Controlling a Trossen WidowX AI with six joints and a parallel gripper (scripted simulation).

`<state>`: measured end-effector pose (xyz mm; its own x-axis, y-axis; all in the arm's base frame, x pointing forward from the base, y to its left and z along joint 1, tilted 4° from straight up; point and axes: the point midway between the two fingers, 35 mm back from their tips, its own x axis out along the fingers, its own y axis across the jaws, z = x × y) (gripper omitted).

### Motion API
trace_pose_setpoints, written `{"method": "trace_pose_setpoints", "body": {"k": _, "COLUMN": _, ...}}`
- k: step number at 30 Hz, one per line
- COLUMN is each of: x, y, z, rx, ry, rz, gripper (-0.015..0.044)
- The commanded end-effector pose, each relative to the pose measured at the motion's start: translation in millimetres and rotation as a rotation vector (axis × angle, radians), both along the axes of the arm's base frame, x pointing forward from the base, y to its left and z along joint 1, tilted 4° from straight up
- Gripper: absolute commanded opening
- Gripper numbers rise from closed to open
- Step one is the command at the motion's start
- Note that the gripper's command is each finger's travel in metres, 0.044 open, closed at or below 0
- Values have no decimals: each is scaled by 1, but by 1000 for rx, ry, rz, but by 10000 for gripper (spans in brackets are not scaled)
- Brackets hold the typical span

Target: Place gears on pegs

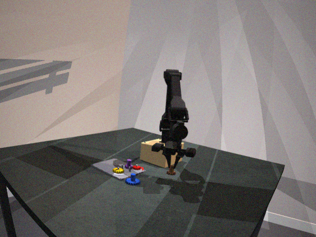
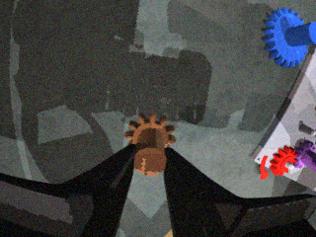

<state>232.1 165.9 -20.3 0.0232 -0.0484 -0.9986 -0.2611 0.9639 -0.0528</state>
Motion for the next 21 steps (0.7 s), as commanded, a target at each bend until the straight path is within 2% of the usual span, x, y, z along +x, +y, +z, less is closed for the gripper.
{"method": "trace_pose_setpoints", "body": {"k": 1, "x": 2, "y": 2, "z": 11, "rx": 2, "ry": -2, "rz": -6, "gripper": 0}}
{"method": "trace_pose_setpoints", "body": {"k": 21, "x": -1, "y": 4, "z": 73, "rx": -3, "ry": 11, "rz": -32, "gripper": 0}}
